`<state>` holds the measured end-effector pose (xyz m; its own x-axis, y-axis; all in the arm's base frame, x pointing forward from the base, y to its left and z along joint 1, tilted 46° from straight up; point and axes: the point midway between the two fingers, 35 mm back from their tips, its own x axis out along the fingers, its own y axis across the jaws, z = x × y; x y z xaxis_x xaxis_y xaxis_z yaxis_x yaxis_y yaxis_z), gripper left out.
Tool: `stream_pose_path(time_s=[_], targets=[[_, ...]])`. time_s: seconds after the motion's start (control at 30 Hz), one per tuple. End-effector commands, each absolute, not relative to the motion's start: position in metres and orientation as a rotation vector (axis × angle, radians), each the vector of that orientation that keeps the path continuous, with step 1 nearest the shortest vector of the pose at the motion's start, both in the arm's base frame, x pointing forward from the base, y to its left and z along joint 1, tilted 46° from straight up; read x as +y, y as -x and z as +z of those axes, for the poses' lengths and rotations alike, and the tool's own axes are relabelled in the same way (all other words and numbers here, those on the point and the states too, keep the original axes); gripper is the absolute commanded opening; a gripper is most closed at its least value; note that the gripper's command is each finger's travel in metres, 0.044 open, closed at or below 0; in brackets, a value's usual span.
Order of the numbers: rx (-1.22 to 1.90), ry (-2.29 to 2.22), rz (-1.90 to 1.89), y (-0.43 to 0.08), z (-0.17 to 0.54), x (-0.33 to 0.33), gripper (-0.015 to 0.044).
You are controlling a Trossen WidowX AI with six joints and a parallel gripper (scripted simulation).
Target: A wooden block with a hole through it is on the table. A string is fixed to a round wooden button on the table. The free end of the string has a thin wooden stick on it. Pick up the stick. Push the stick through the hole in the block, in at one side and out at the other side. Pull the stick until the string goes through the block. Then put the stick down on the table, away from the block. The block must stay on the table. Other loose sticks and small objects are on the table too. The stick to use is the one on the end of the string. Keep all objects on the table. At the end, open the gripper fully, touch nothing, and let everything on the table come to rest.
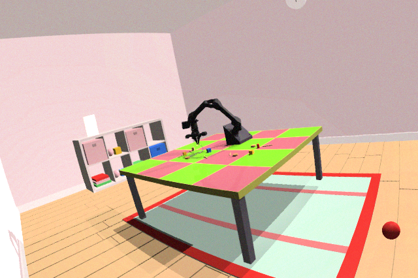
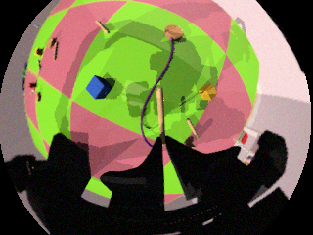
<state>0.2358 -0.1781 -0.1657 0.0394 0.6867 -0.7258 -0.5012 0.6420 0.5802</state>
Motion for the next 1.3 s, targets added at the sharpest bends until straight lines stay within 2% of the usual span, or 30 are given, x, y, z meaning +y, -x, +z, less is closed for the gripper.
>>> stream_pose_path(time_s=[0.0,0.5,1.27], targets=[[1.158,-0.082,1.0,-0.24,-0.167,-0.177,0.0],[0.865,0.334,1.273,-0.253,-0.168,-0.177,0.0],[0.864,0.341,1.274,-0.247,-0.182,-0.194,0.0]])
